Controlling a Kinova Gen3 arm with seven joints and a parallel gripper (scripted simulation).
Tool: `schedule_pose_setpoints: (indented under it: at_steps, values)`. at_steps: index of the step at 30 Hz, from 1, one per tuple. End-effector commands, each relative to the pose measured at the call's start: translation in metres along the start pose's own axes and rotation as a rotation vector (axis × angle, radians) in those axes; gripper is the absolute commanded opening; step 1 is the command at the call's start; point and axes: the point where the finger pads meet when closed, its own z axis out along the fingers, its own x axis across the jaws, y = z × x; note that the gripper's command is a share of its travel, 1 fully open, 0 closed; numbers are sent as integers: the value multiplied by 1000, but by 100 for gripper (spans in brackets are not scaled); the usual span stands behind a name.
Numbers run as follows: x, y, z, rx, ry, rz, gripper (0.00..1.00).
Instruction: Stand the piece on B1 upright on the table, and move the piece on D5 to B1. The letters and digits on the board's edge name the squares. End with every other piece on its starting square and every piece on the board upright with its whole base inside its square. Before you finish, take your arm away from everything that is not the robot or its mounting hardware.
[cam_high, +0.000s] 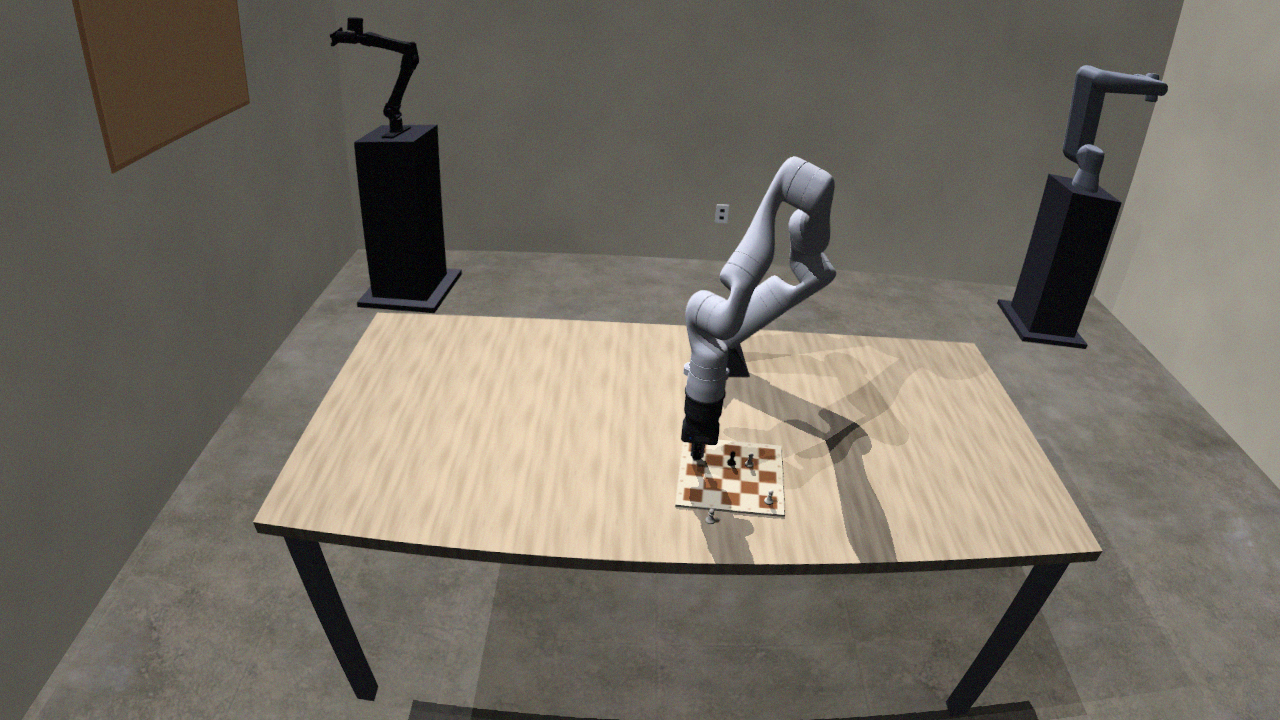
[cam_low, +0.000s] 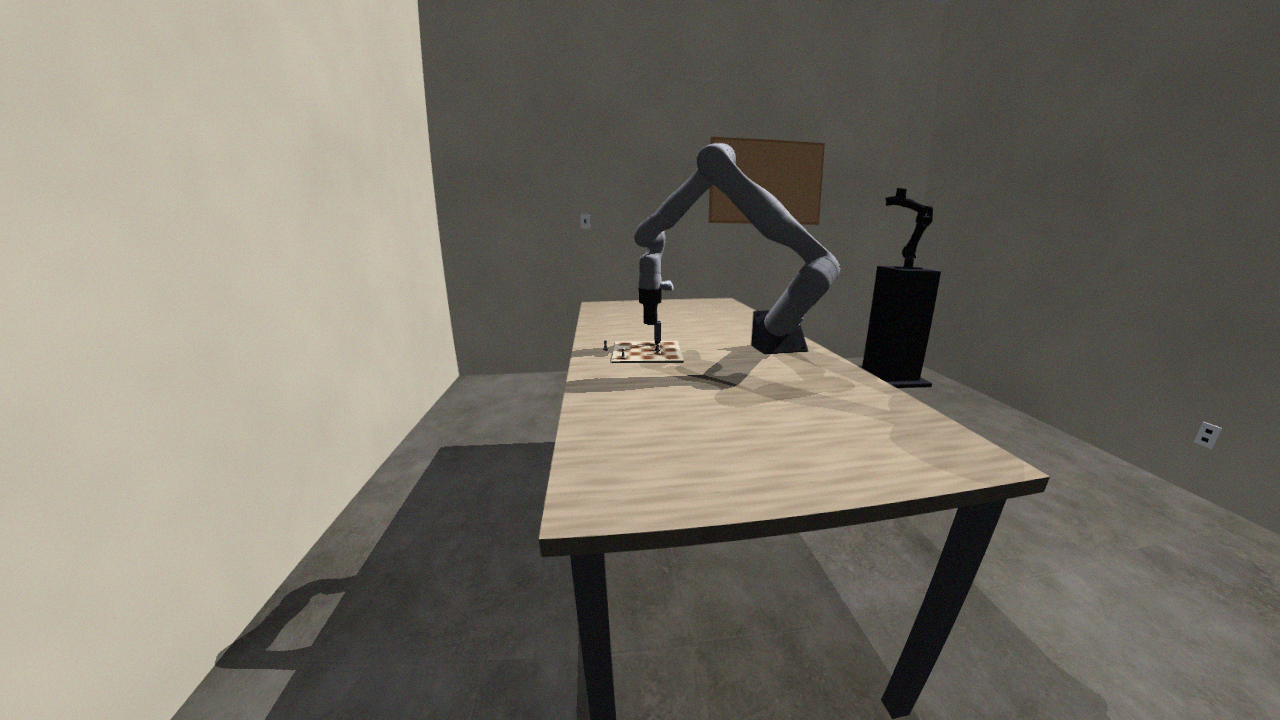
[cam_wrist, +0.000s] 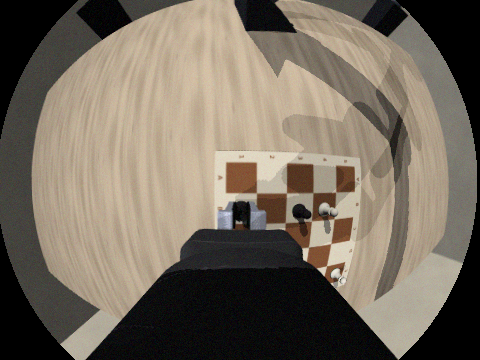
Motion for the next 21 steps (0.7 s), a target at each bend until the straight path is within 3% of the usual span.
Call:
schedule_pose_setpoints:
  at_steps: [1, 21]
  values:
    - [0, 0, 0, -2, -1, 0, 0]
    - [0, 0, 3, -2, -1, 0, 0]
